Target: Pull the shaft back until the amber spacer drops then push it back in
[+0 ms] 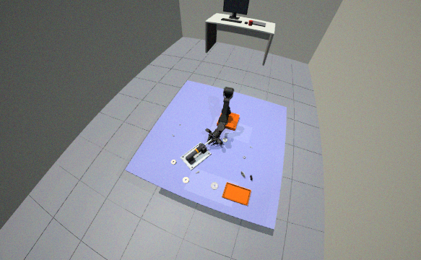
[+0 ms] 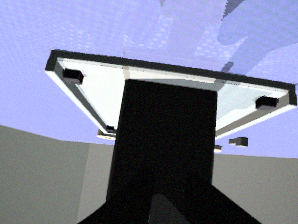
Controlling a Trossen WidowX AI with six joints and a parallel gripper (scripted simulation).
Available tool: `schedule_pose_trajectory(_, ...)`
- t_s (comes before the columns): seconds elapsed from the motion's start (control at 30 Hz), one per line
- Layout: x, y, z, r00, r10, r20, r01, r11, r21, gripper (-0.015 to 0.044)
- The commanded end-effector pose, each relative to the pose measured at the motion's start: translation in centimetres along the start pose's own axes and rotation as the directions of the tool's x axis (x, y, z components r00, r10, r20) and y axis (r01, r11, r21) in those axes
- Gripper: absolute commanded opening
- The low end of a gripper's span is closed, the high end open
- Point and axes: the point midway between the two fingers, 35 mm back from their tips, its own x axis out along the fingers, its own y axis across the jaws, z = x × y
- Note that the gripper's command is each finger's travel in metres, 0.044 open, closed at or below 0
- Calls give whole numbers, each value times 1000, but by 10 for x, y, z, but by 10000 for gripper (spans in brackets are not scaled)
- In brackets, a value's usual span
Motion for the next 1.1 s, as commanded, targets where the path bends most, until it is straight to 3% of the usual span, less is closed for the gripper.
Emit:
schedule_pose_trajectory(0.0,-1,0,1,1000,2,0,-2,1000,3,0)
schedule_pose_trajectory(1.07,-4,0,3,1000,2,0,-2,1000,3,0)
